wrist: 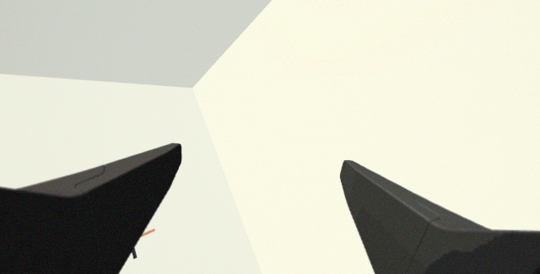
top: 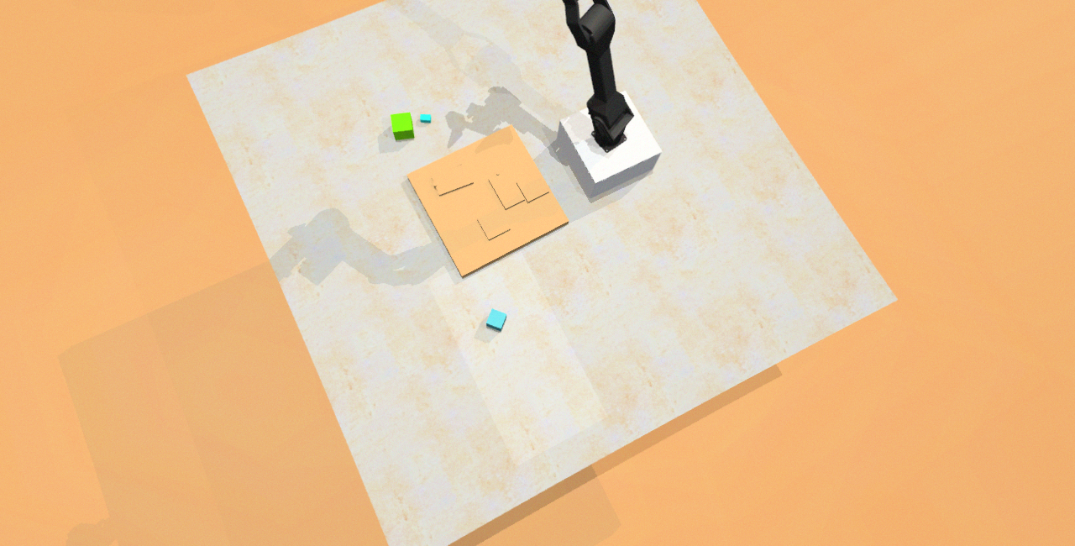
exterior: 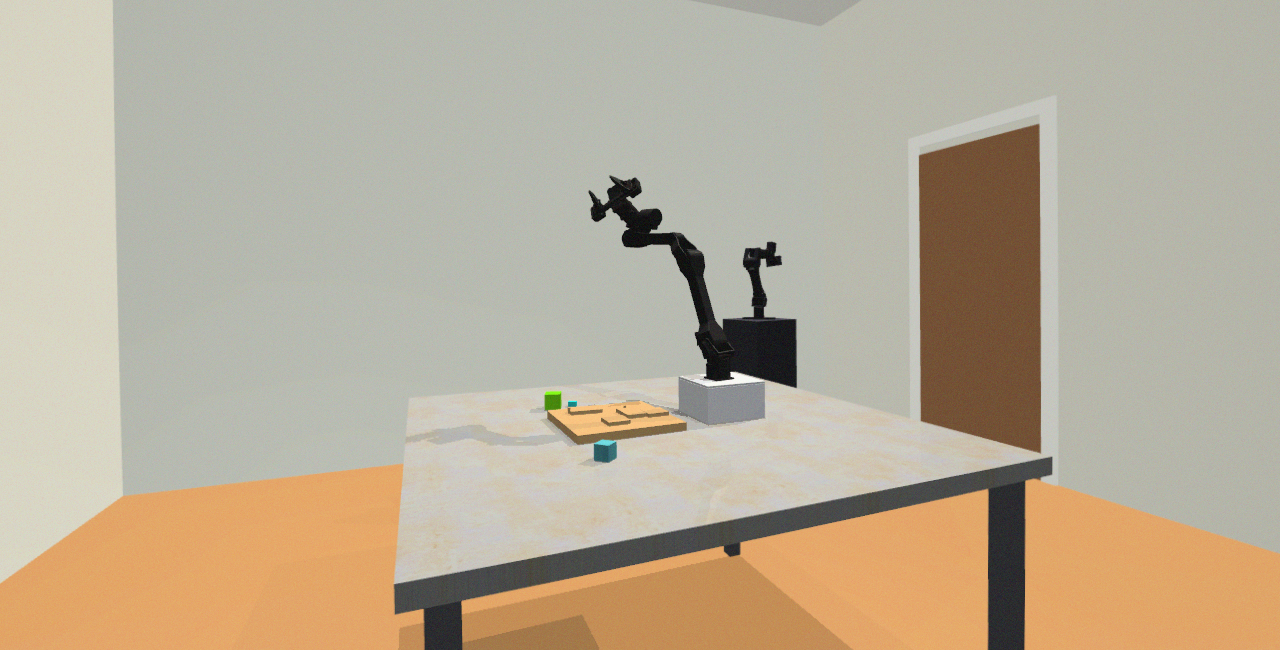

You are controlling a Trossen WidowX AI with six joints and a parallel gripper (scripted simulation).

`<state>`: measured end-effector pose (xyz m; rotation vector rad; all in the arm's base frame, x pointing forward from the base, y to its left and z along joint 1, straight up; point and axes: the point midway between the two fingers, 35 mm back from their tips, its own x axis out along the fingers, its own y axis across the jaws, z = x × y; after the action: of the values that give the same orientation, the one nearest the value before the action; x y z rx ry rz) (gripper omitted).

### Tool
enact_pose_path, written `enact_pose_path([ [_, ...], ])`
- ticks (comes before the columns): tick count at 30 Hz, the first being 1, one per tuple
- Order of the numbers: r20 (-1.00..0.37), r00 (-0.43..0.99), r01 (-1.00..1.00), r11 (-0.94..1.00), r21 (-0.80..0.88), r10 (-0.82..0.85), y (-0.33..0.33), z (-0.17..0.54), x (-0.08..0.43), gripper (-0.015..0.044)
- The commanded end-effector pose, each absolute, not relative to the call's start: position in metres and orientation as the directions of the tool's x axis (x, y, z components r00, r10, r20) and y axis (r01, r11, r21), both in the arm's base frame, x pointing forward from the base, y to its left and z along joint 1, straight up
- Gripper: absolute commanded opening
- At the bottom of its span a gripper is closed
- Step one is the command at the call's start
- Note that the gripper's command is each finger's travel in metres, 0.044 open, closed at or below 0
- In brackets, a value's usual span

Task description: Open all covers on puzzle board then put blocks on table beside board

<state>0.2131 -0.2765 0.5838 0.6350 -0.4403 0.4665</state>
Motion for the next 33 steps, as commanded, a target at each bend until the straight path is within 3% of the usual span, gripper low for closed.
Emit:
enact_pose_path([
  [1,0.522,0.807,-0.537,0.709,0.457,0.275,-0.277,0.584,0.214,0.0374],
  [15,0.576,0.787,-0.56,0.647,0.518,0.221,-0.291,0.579,0.245,0.0006],
  [33,0.595,0.795,-0.545,0.57,0.615,0.118,-0.307,0.558,0.294,0.0],
])
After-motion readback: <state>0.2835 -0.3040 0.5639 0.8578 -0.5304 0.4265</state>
